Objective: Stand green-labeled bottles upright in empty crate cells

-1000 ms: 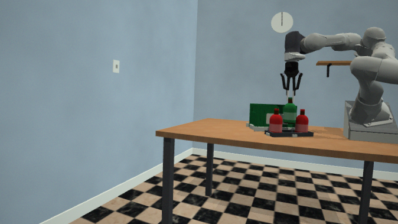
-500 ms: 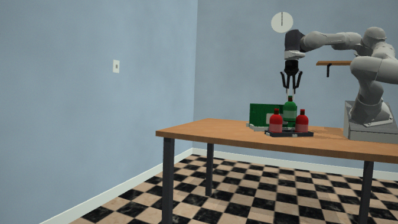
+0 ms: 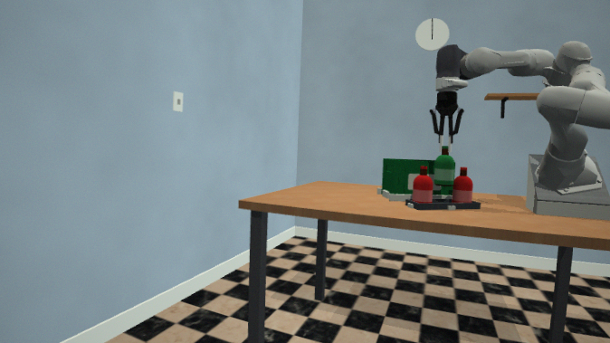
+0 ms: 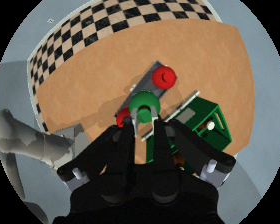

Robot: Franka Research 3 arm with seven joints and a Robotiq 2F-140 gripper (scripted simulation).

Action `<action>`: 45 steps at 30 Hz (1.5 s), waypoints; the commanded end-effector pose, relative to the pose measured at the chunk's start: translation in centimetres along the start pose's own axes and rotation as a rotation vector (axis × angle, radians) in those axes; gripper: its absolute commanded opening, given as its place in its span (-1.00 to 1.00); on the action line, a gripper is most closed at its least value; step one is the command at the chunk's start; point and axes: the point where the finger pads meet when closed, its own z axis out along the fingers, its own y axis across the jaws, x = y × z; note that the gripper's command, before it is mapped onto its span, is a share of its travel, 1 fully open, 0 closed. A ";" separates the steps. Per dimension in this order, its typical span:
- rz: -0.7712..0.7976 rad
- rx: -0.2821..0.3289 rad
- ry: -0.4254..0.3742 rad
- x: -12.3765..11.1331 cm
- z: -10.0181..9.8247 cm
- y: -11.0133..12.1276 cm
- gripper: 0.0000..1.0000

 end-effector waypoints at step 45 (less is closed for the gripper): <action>-0.004 -0.007 0.005 0.1 -0.7 0.2 -1.00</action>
